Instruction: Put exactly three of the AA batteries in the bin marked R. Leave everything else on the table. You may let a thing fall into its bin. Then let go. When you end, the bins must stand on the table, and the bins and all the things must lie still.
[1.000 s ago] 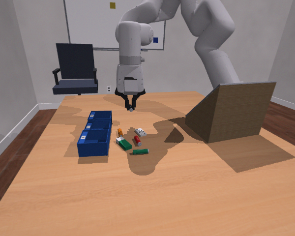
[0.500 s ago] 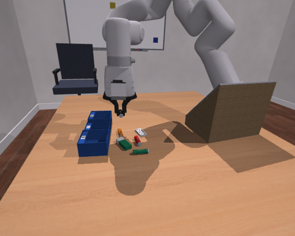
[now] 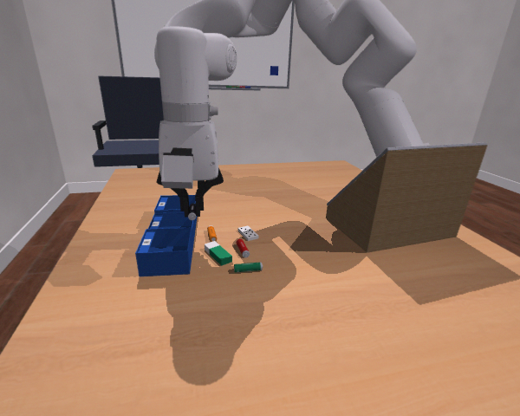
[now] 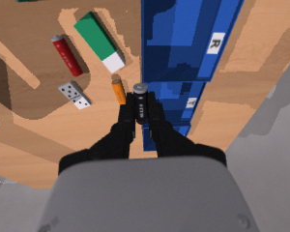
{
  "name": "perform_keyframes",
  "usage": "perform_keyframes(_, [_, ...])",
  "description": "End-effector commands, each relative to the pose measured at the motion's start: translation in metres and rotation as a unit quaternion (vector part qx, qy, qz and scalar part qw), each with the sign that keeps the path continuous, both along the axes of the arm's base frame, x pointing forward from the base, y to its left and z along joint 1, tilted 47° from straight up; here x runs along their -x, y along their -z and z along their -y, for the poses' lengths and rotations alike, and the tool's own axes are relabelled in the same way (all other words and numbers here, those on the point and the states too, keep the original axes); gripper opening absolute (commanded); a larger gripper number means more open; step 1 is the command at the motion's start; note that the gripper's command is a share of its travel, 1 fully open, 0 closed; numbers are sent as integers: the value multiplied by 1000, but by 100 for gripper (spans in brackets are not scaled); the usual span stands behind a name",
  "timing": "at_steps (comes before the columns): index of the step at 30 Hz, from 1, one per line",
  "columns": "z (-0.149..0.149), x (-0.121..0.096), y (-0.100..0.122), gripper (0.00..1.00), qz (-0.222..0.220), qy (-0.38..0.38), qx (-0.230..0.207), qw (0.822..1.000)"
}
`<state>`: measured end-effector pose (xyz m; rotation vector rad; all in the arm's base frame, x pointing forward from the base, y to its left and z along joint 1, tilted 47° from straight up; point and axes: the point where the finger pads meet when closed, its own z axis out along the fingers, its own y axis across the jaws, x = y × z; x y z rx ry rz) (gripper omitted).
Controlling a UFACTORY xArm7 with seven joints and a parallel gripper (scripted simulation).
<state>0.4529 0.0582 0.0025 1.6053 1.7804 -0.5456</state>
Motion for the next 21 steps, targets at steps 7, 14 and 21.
perform_keyframes(7, [-42, -36, 31, 0, 8, 8, -1, 1000])
perform_keyframes(14, [-51, -45, 38, 0, 8, 8, -1, 1000])
perform_keyframes(21, [-50, -44, 37, 0, 8, 8, -1, 1000])
